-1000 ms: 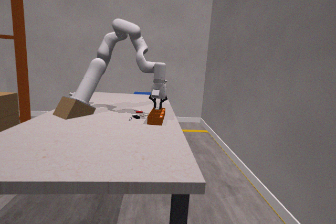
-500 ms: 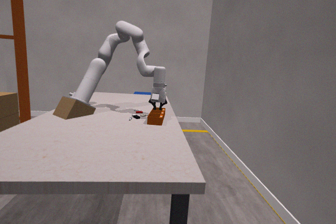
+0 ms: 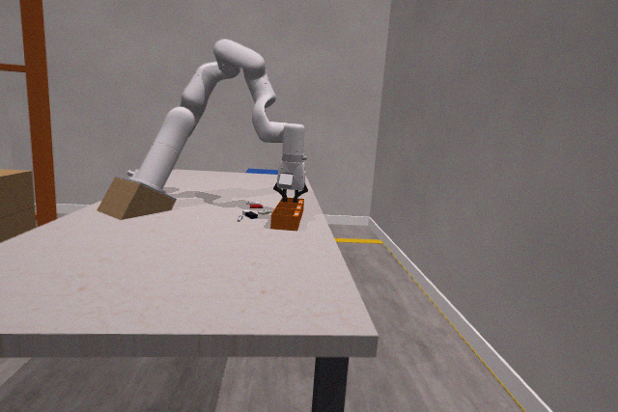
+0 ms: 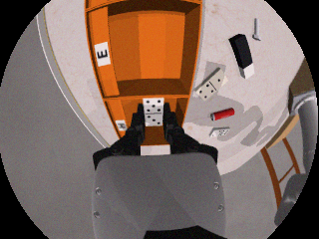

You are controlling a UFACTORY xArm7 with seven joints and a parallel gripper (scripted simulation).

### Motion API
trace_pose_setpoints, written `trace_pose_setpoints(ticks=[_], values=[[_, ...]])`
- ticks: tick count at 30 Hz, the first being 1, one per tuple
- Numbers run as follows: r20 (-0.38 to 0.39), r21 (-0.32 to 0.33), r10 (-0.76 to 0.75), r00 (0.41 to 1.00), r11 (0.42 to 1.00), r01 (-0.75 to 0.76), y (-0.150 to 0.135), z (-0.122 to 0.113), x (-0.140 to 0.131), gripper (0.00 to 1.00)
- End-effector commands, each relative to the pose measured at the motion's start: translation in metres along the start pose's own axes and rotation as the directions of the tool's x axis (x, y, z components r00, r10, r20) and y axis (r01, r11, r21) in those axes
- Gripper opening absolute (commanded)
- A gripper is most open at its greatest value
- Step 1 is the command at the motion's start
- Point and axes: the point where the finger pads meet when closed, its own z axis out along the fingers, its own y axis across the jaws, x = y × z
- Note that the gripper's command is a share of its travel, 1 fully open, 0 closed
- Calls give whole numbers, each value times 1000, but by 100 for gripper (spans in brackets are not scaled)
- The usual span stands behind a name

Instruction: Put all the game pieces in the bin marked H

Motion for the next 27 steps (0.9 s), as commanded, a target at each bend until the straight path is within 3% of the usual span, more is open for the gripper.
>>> trace_pose_setpoints(ticks=[1,27], values=[[0,4,0,1000,1000,0,-1,-1,0,31],[0,4,0,1000,1000,0,-1,-12,0,31]])
